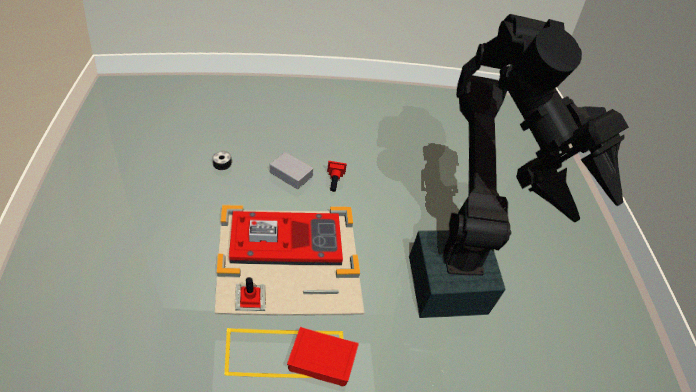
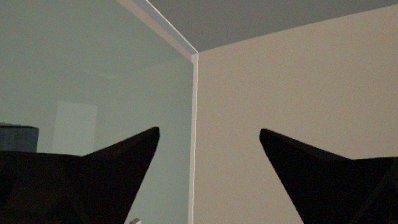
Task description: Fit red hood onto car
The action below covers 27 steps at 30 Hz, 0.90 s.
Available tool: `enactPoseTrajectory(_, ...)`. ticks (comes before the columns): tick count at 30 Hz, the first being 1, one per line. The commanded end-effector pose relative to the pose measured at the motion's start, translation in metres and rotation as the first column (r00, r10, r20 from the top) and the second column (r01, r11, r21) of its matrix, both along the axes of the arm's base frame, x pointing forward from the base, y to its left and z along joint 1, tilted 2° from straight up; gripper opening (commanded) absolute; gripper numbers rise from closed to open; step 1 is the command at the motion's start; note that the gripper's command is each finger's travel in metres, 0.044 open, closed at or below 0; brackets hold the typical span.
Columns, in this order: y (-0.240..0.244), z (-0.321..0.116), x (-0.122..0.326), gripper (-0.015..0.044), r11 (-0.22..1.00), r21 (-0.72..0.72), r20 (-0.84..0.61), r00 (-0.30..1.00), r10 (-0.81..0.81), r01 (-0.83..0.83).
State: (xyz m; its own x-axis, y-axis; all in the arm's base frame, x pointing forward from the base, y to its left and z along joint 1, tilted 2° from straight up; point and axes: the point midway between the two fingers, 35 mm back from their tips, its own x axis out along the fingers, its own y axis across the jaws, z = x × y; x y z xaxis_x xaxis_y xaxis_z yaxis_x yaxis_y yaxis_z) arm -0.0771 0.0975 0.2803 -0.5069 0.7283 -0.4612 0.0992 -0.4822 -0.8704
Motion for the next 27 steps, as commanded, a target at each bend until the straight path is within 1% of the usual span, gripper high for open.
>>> enactPoseTrajectory(1, 0.002, 0.0, 0.001, 0.044, 1.0, -0.012, -0.009, 1.0, -0.014, 0.014)
enactPoseTrajectory(2, 0.008, -0.001, 0.004, 0.044, 0.997, -0.05, -0.034, 0.998, -0.058, 0.056)
enactPoseTrajectory(4, 0.03, -0.006, 0.017, 0.044, 0.96, -0.19, -0.115, 0.967, -0.227, 0.203)
enactPoseTrajectory(7, 0.062, -0.017, 0.043, 0.044, 0.817, -0.413, -0.198, 0.836, -0.512, 0.403)
enactPoseTrajectory(10, 0.088, -0.032, 0.073, 0.044, 0.592, -0.61, -0.214, 0.61, -0.763, 0.527)
enactPoseTrajectory(13, 0.108, -0.052, 0.107, 0.044, 0.322, -0.764, -0.167, 0.311, -0.936, 0.559)
enactPoseTrajectory(16, 0.118, -0.067, 0.132, 0.044, 0.129, -0.841, -0.103, 0.08, -0.991, 0.525)
enactPoseTrajectory(20, 0.125, -0.089, 0.165, 0.044, -0.1, -0.903, 0.006, -0.22, -0.975, 0.418)
enactPoseTrajectory(23, 0.127, -0.108, 0.19, 0.044, -0.245, -0.922, 0.098, -0.431, -0.897, 0.3)
enactPoseTrajectory(27, 0.124, -0.134, 0.222, 0.044, -0.386, -0.916, 0.221, -0.667, -0.712, 0.108)
